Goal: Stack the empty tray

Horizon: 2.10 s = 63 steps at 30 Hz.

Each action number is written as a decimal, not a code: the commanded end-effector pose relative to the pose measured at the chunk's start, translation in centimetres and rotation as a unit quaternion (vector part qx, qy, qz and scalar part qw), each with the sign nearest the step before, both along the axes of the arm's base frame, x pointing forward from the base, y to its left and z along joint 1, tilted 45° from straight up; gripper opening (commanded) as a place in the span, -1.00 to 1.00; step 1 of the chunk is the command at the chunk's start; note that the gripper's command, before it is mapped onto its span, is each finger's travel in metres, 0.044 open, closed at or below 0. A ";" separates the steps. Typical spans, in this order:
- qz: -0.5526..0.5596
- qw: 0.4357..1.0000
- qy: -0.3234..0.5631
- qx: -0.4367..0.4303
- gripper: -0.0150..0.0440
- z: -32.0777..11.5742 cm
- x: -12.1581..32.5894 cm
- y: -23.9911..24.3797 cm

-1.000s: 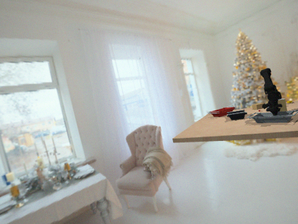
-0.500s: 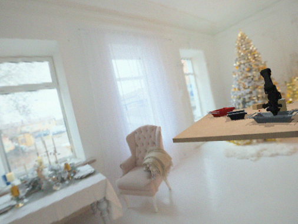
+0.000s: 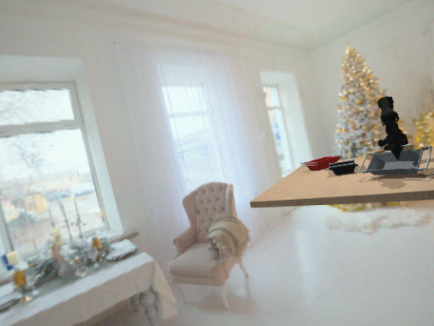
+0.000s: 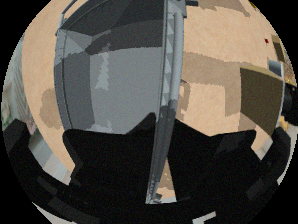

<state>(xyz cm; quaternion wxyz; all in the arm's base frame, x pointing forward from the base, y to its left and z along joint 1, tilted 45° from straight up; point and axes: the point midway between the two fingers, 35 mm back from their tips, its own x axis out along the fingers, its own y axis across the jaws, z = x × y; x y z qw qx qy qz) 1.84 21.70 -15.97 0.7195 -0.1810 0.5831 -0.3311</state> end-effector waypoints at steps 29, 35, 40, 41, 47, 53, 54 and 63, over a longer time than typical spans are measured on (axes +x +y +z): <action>-0.002 1.000 -0.001 0.012 -0.49 2.3 -0.5 10.1; -0.002 1.000 -0.001 0.013 -0.49 3.1 -0.6 11.6; -0.002 1.000 -0.001 0.013 -0.49 3.3 -0.6 12.0; -0.002 1.000 -0.001 0.013 -0.49 3.3 -0.6 12.0; -0.002 1.000 -0.001 0.013 -0.49 3.3 -0.6 12.0; -0.002 1.000 -0.001 0.013 -0.49 3.3 -0.6 12.0; -0.002 1.000 -0.001 0.013 -0.49 3.3 -0.6 12.0; -0.002 1.000 -0.001 0.013 -0.49 3.3 -0.6 12.0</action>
